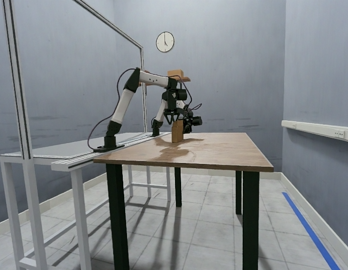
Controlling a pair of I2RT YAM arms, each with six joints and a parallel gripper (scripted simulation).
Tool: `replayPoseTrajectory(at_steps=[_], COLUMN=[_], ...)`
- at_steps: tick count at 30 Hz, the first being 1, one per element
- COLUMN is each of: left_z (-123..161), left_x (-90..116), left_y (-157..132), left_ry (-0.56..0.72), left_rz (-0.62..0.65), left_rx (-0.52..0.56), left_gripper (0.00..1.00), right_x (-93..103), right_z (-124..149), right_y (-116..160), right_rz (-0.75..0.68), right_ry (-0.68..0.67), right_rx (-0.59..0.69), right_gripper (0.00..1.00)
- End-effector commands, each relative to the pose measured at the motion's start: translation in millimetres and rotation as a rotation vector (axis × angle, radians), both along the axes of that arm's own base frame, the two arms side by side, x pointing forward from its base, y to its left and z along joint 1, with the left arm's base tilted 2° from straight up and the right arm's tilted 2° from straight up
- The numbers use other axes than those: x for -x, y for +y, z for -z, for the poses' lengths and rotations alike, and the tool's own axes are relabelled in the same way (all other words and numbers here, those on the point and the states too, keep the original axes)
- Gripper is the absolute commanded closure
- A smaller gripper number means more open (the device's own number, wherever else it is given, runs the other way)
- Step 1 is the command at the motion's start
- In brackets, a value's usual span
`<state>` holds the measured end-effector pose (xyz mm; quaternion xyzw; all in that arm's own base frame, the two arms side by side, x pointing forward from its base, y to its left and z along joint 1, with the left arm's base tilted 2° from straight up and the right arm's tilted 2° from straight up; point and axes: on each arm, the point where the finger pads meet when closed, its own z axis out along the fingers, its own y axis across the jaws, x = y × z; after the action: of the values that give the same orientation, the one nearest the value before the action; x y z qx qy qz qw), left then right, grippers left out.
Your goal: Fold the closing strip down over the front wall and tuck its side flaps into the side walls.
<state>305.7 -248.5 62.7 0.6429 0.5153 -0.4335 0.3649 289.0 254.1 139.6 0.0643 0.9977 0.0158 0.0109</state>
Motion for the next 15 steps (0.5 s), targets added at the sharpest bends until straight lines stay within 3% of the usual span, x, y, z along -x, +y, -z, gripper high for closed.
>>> replayPoseTrajectory(at_steps=[1,15], left_z=[-16.0,-16.0], left_x=[2.0,2.0], left_y=[-3.4,-3.4], left_ry=[-0.051,-0.051], left_rz=[0.013,0.013], left_rx=[0.021,0.021], left_gripper=[0.55,0.55], right_x=[3.8,-0.8], right_z=[-10.8,-29.4], right_y=[-1.7,-0.4], right_rz=[0.007,0.009], right_ry=[-0.025,0.003], right_rx=[-0.019,0.006], right_gripper=[0.16,0.16])
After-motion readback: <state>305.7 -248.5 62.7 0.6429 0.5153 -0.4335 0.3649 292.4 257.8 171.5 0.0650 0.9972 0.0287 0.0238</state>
